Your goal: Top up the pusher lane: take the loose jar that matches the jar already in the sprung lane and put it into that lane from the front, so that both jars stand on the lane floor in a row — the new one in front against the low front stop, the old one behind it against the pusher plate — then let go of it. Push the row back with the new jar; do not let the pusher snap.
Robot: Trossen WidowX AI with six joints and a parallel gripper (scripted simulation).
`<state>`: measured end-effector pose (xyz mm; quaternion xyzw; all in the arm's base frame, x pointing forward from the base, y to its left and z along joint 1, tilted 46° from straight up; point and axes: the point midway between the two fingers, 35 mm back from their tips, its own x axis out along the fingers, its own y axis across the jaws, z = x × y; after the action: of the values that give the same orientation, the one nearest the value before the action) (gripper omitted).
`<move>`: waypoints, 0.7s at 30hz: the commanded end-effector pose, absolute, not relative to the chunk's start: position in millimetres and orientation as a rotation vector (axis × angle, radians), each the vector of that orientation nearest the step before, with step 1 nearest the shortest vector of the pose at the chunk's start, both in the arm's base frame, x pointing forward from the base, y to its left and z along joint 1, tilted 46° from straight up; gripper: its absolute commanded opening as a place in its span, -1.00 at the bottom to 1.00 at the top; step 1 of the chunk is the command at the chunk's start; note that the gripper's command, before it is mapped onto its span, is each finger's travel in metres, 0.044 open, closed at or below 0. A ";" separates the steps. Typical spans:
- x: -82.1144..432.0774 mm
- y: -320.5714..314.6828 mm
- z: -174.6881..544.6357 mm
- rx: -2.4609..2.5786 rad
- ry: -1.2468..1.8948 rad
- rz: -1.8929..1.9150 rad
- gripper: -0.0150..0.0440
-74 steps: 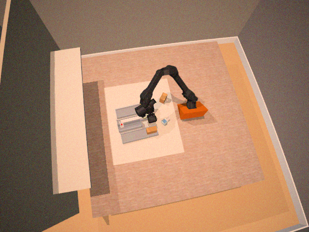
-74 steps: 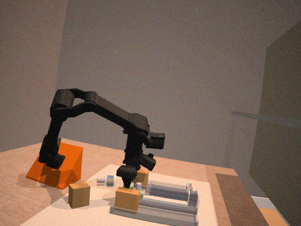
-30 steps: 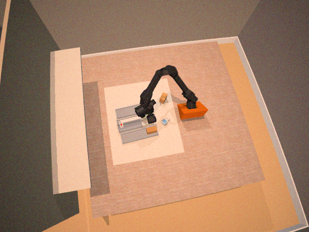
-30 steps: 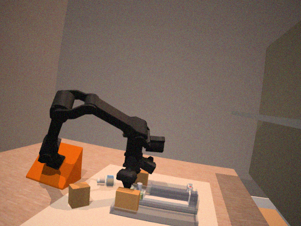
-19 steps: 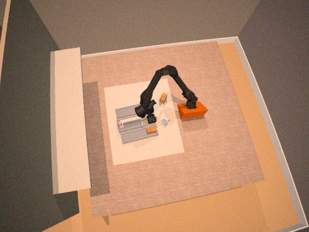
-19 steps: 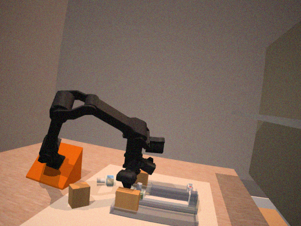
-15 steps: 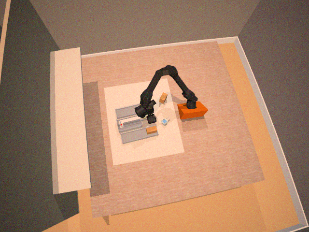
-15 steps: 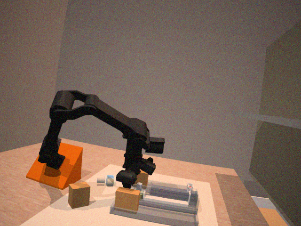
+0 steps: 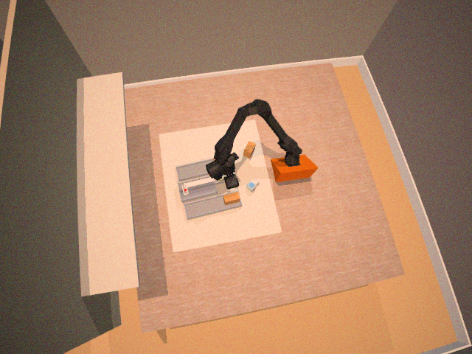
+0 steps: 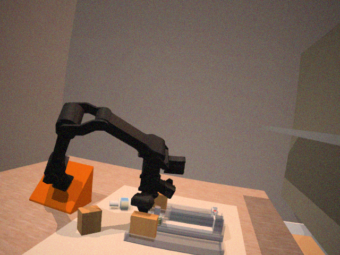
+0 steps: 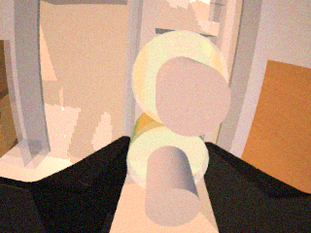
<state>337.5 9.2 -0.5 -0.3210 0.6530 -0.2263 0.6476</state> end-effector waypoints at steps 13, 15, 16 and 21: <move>338.0 7.9 -0.1 -0.732 1.468 -0.520 -0.49; 337.7 7.8 -0.1 -0.732 1.468 -0.520 -0.49; 337.5 7.8 -0.1 -0.732 1.468 -0.520 -0.49; 336.7 7.7 -0.1 -0.732 1.469 -0.520 -0.49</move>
<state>335.8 8.8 -1.0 -0.3216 0.6507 -0.2264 0.6495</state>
